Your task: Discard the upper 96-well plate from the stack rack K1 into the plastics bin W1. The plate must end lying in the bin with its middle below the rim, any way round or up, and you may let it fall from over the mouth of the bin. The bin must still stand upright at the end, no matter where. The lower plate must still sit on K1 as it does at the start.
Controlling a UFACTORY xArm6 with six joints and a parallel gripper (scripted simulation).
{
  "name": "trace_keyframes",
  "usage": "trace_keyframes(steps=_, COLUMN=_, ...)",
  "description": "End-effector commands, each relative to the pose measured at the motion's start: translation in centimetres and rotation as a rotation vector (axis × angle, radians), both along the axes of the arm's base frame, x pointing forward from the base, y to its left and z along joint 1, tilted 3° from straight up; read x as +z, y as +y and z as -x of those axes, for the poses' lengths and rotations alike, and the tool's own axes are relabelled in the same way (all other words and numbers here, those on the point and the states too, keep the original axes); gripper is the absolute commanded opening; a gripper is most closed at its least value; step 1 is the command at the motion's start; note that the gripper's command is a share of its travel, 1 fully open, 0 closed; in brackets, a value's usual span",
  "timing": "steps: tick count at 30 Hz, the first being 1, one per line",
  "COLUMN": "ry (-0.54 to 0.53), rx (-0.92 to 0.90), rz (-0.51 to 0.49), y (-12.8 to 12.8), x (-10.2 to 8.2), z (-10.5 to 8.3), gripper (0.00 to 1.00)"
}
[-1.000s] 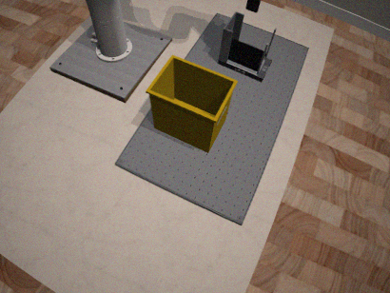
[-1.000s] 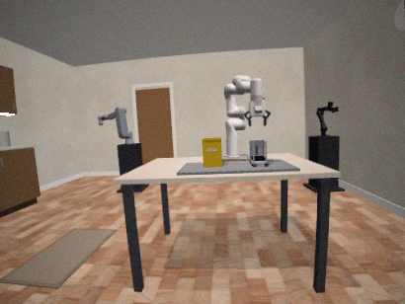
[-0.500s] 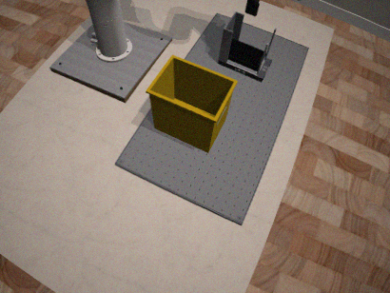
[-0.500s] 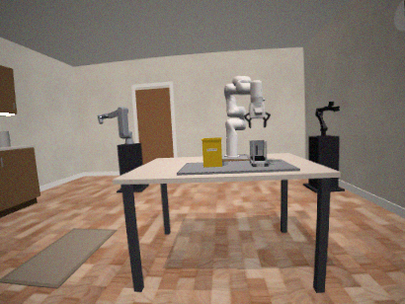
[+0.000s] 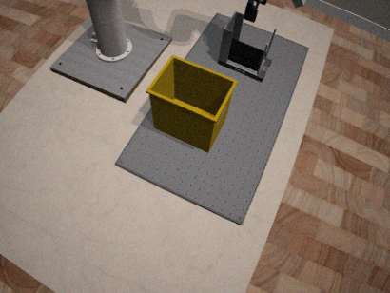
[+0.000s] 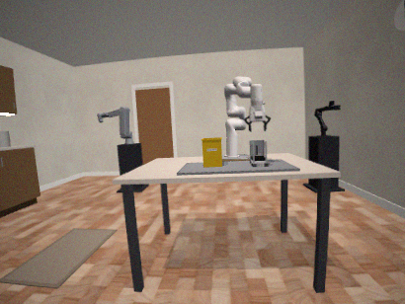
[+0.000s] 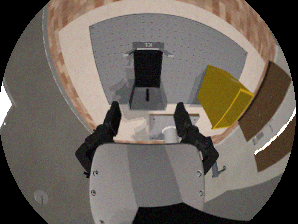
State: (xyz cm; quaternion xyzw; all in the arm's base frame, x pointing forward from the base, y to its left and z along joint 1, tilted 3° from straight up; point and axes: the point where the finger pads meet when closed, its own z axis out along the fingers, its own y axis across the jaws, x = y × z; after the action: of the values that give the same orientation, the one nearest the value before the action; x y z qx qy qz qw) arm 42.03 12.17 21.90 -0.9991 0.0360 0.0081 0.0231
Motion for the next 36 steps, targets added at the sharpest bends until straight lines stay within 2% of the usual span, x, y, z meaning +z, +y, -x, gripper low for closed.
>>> trace_keyframes(steps=1, ry=-0.005, rx=0.000, rz=-0.001, y=0.1, x=-0.5, z=-0.1, gripper=1.00)
trace_keyframes(steps=36, ry=-0.005, rx=0.000, rz=-0.001, y=0.3, x=-5.5, z=-0.1, gripper=1.00)
